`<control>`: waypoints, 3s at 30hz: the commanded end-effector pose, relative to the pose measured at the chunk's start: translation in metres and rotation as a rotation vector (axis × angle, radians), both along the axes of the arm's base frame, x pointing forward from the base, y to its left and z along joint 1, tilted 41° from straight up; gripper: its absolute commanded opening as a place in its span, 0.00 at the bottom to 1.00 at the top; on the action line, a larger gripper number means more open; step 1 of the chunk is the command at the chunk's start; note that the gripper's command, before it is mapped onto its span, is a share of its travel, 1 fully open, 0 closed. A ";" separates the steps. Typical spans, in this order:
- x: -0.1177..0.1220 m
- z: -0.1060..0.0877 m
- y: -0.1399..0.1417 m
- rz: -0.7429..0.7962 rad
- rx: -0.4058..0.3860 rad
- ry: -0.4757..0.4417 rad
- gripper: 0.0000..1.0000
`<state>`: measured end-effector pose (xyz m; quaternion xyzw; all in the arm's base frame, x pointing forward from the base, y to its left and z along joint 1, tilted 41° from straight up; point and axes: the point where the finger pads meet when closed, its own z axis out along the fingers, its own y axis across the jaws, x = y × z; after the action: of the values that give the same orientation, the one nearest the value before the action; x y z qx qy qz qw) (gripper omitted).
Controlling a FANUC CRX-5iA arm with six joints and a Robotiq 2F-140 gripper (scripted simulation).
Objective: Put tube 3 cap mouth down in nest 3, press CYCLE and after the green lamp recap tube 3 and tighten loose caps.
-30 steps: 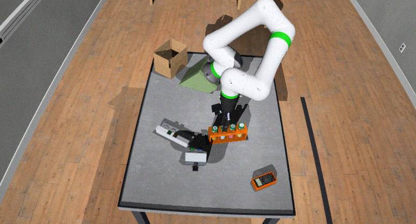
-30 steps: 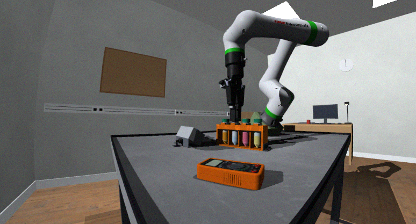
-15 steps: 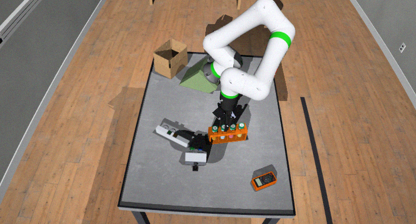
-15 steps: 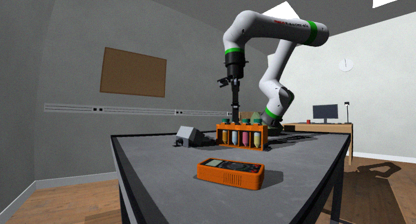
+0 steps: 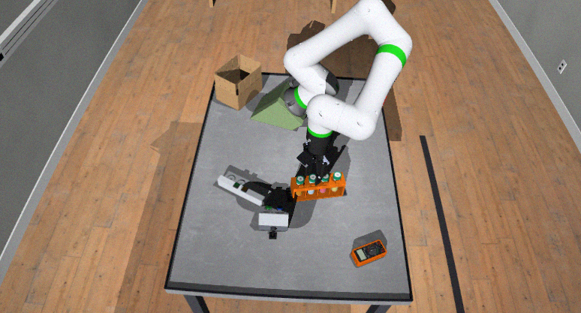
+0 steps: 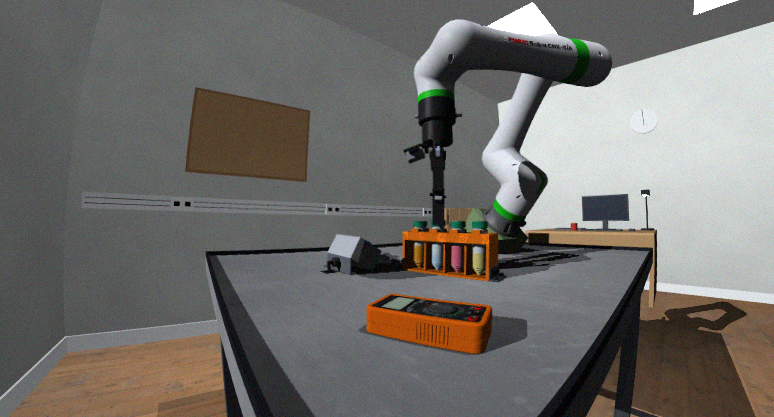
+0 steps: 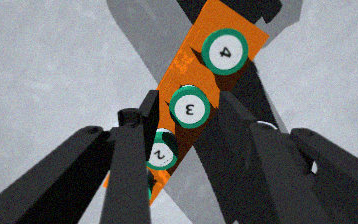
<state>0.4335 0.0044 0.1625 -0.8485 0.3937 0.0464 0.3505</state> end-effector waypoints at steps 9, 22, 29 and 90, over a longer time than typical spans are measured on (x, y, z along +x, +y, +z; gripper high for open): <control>0.000 0.000 -0.001 -0.378 0.100 0.316 0.41; 0.000 0.000 -0.001 -0.786 0.206 0.660 0.41; 0.000 0.000 -0.001 -0.786 0.206 0.660 0.41; 0.000 0.000 -0.001 -0.226 0.059 0.189 0.41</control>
<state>0.4335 0.0044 0.1625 -0.8390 0.4129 0.0545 0.3502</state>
